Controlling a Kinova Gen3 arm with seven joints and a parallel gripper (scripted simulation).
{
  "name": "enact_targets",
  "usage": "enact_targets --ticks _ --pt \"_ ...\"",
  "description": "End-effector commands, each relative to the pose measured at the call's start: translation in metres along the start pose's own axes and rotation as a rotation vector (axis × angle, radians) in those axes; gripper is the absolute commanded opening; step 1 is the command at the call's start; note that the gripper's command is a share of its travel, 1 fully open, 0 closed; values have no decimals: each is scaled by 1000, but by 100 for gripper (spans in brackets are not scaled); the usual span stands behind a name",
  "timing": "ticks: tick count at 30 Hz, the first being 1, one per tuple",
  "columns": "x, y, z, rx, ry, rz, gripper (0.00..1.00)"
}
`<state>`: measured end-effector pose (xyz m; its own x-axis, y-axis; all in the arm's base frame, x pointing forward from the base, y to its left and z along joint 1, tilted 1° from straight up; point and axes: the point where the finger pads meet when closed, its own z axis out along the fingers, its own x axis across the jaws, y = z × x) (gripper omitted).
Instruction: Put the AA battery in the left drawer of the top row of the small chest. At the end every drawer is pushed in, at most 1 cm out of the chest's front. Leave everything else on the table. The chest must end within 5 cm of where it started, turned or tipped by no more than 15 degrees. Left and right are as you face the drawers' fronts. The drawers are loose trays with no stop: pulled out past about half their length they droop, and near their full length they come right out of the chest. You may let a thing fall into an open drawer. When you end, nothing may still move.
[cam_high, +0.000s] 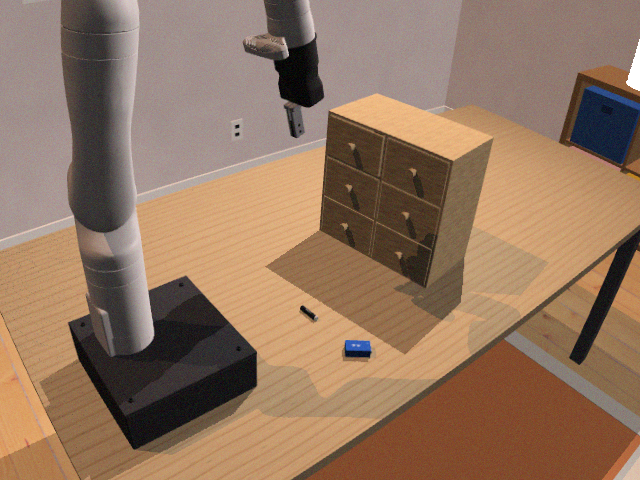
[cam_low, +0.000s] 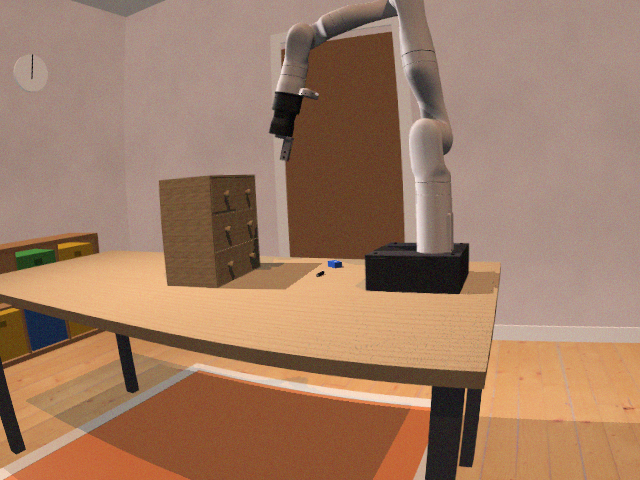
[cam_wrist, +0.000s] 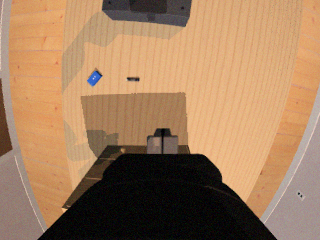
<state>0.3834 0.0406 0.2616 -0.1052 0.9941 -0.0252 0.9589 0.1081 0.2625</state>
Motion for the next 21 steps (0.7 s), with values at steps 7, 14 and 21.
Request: enact_targets --ticks 7,14,21 --pt "4 -2 -6 55 9 -6 0" --pt "4 -4 -13 98 9 -6 0" --pt "4 -5 -17 126 8 -6 0"
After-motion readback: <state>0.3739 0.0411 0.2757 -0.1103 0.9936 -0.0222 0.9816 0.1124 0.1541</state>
